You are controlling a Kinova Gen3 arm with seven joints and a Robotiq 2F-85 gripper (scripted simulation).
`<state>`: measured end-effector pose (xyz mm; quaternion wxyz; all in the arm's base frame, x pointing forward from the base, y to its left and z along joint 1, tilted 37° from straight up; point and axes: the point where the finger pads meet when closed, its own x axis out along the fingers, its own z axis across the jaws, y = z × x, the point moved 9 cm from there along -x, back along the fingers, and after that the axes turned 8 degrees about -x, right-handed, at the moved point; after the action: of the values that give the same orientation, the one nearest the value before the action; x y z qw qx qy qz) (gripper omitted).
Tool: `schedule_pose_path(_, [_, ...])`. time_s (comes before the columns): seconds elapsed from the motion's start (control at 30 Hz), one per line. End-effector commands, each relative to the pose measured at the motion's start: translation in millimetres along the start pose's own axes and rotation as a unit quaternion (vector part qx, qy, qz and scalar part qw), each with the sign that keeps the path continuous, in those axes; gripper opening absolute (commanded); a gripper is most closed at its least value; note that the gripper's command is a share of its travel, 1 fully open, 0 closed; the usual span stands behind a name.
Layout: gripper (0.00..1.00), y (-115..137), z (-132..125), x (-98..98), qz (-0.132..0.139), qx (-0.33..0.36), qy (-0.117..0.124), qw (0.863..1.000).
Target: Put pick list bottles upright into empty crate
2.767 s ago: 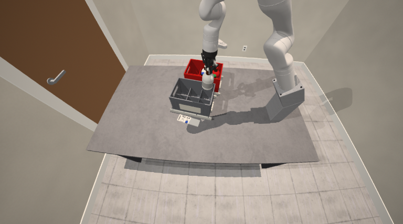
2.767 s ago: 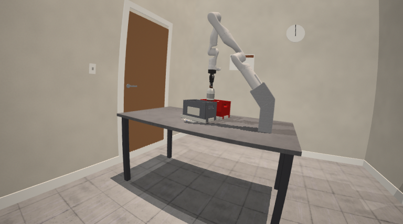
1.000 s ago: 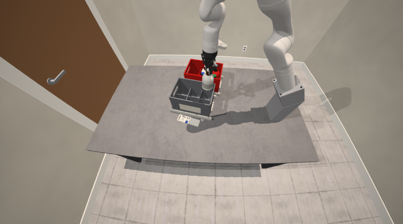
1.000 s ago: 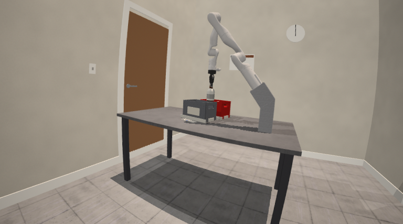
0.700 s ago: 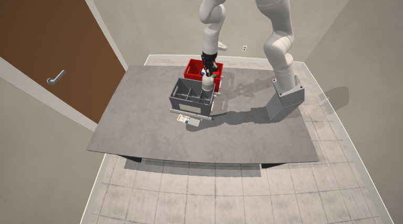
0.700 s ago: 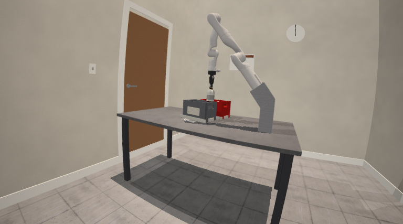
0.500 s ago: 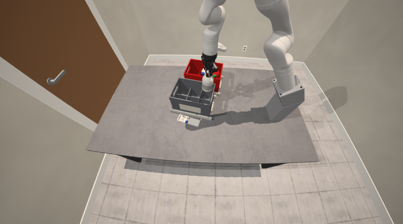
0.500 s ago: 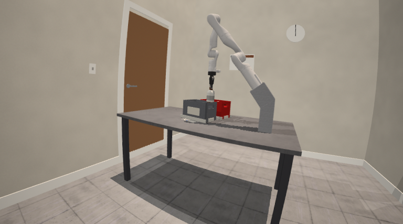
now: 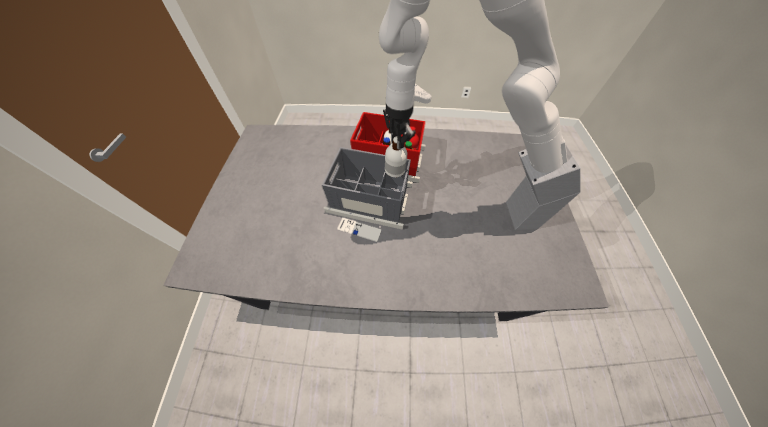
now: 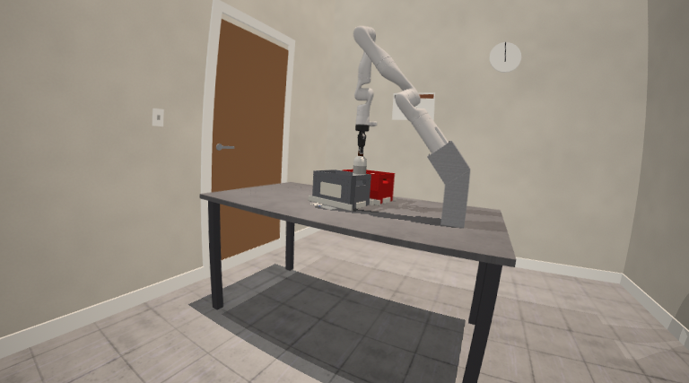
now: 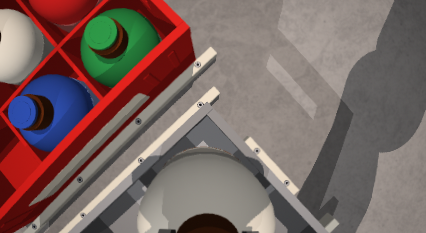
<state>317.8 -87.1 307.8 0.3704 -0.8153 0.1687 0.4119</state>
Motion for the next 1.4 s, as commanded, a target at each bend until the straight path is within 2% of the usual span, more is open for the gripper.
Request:
schedule_pose_path(0.0, [0.1, 0, 0, 2.7, 0.0, 0.0, 0.001, 1.0])
schedule_pose_path(1.37, [0.1, 0, 0, 37.7, 0.0, 0.0, 0.001, 1.0])
